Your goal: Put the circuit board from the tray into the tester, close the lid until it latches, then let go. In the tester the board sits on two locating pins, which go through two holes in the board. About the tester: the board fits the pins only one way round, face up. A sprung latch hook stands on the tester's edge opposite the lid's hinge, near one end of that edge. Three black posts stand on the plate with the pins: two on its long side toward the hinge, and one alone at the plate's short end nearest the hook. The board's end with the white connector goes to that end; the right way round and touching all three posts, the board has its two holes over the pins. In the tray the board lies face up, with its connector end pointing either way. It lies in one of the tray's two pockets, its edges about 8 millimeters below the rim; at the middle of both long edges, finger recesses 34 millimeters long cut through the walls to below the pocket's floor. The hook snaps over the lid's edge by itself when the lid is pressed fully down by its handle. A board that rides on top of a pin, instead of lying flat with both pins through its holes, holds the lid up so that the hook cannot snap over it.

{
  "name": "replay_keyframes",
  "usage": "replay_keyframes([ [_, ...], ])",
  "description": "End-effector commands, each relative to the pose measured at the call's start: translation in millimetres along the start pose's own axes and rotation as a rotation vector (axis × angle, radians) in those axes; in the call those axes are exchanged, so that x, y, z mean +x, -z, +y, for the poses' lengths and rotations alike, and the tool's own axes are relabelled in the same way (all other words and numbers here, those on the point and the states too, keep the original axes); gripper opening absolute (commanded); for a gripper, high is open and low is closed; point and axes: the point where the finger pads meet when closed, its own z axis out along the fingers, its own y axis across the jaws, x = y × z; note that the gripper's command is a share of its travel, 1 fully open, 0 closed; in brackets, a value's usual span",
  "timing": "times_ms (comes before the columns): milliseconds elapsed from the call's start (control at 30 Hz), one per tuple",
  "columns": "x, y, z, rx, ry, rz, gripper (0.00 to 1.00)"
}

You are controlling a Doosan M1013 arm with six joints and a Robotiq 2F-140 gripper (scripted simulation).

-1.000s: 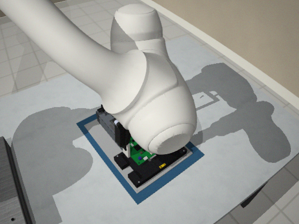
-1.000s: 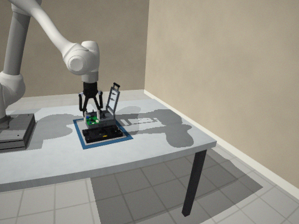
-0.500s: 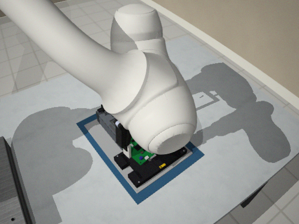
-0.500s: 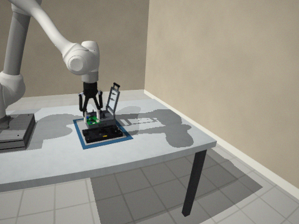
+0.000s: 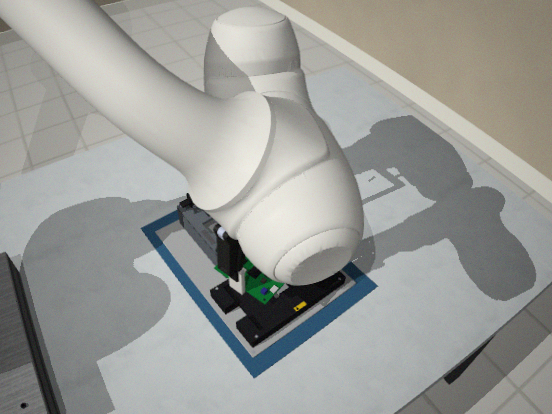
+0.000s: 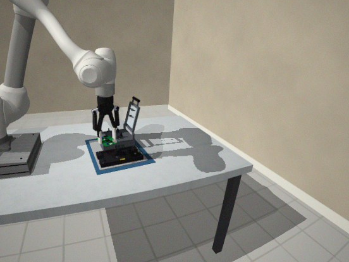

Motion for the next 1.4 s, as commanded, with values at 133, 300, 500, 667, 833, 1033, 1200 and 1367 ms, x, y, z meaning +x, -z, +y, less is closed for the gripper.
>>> replay_keyframes([
  [133,-2.1,3.9,2.4,0.000,0.128,-0.006,0.46],
  [300,-2.1,3.9,2.4,0.000,0.177,-0.006,0.46],
  [500,-2.1,3.9,2.4,0.000,0.286,-0.006,0.46],
  [667,-2.1,3.9,2.4,0.001,0.385,-0.006,0.46],
  [833,-2.1,3.9,2.4,0.001,0.448,-0.006,0.46],
  [1033,-2.1,3.9,2.4,0.001,0.581,-0.005,0.46],
  [1200,-2.1,3.9,2.4,0.002,0.699,-0.005,0.46],
  [1367,-2.1,3.9,2.4,0.002,0.772,-0.005,0.46],
])
